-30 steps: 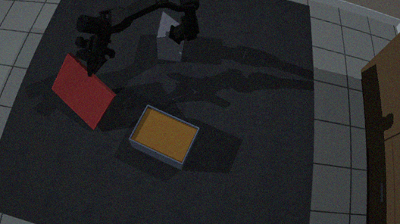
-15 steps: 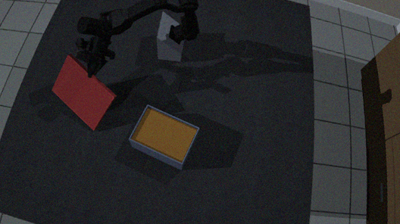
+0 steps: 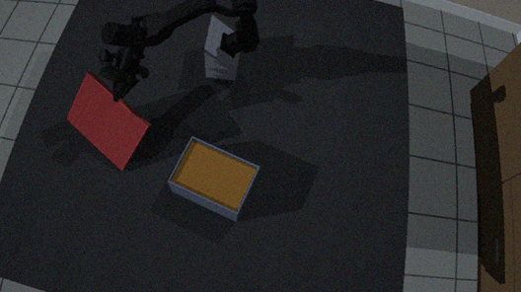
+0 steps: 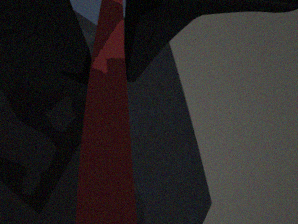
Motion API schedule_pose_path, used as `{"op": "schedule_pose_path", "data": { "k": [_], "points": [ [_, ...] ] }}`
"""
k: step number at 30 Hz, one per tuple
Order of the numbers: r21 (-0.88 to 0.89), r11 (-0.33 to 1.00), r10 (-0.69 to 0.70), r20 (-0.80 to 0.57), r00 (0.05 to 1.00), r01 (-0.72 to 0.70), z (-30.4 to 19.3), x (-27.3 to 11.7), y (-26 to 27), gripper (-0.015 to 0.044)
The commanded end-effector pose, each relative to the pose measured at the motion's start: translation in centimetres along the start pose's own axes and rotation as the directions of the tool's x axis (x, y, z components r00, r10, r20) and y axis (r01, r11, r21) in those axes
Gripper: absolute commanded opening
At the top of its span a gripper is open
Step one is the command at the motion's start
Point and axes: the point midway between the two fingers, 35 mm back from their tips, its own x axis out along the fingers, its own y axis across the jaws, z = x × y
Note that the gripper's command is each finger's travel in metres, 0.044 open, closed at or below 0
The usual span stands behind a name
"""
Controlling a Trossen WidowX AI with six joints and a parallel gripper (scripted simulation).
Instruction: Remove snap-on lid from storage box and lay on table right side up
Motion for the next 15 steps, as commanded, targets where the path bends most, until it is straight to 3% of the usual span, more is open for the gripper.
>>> {"op": "schedule_pose_path", "data": {
  "k": [1,15],
  "points": [
    [0.011,1.0,-0.024,-0.015,1.0,0.024,-0.52,0.84,-1.24,0.0],
    [0.011,1.0,-0.024,-0.016,1.0,0.024,-0.55,1.55,-2.12,0.0]
  ]
}}
